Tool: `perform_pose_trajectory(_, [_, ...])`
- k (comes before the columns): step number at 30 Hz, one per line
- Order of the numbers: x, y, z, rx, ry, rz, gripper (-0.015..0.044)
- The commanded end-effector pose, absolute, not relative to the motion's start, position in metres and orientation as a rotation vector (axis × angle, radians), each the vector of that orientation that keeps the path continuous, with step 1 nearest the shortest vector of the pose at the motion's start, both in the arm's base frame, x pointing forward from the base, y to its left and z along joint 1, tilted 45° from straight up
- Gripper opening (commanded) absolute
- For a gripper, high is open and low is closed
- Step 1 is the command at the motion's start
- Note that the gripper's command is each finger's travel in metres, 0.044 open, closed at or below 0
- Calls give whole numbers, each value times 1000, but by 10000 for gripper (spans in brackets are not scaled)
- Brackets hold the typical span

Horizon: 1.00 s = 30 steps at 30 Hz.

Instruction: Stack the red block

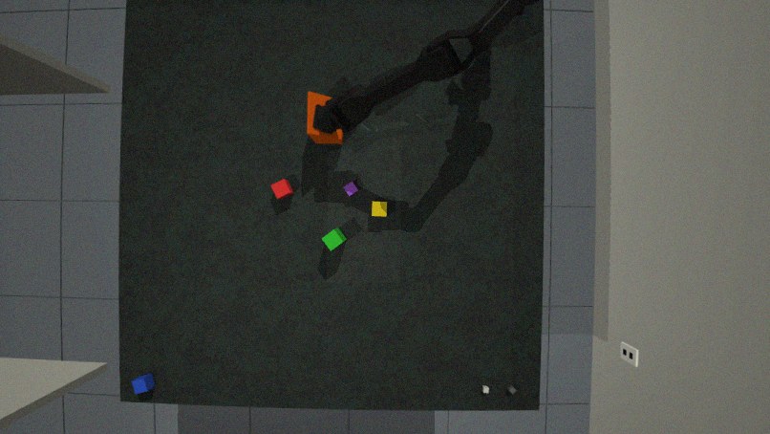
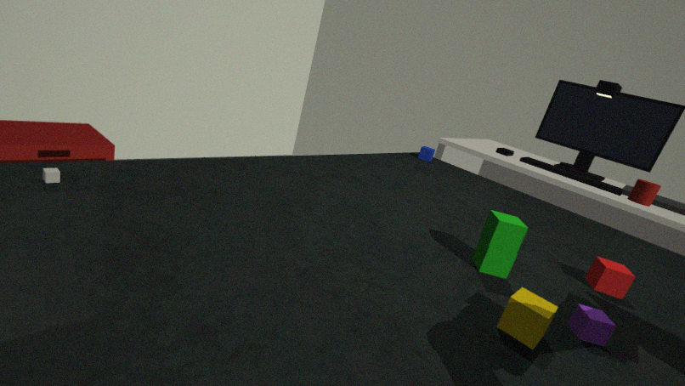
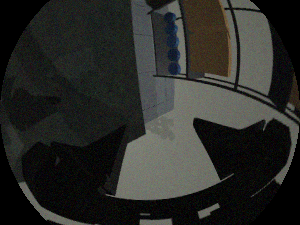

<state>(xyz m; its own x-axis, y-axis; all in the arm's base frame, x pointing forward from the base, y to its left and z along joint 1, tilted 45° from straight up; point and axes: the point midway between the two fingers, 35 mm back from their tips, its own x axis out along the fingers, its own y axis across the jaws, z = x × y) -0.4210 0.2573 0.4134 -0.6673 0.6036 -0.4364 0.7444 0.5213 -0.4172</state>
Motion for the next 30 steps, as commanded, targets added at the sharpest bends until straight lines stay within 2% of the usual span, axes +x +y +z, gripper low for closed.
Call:
perform_pose_trajectory(1, [-421, 258, 413, 1142, 2525, -866, 426])
perform_pose_trajectory(2, [-420, 259, 413, 1148, 2524, -874, 440])
perform_pose_trajectory(14, [-377, 317, 415, 1400, 2458, -1213, 440])
perform_pose_trajectory(30, [-283, 395, 426, 1783, 2330, -1699, 440])
